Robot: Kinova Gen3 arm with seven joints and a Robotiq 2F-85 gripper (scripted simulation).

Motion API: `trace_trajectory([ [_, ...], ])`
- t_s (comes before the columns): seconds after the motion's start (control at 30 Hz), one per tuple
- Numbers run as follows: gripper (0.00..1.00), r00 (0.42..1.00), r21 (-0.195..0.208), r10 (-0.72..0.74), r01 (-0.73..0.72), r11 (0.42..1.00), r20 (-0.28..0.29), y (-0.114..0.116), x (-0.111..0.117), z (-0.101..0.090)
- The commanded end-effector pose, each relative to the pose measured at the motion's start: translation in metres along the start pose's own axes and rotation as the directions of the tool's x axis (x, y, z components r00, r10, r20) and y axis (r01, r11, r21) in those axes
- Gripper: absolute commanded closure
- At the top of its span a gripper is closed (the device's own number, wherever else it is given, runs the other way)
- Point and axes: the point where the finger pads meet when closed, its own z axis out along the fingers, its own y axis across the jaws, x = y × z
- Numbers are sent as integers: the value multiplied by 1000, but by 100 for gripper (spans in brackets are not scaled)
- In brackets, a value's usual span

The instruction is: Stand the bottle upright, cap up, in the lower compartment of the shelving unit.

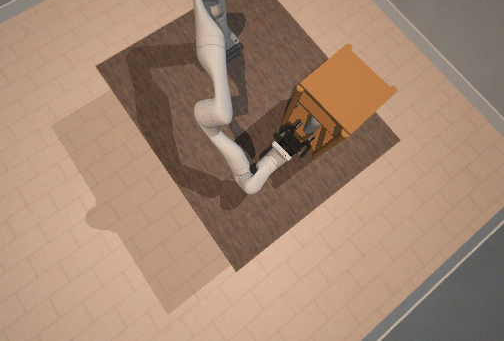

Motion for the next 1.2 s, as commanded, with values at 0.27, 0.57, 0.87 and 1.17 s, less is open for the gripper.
trace_trajectory([
  [0.27,30,1000,-2,-2,2,1000,1,1,1,-7],
  [0.57,30,1000,-2,-2,2,1000,1,1,1,-9],
  [0.87,30,1000,-2,-2,2,1000,1,1,1,-11],
  [1.17,30,1000,-2,-2,2,1000,1,1,1,-11],
])
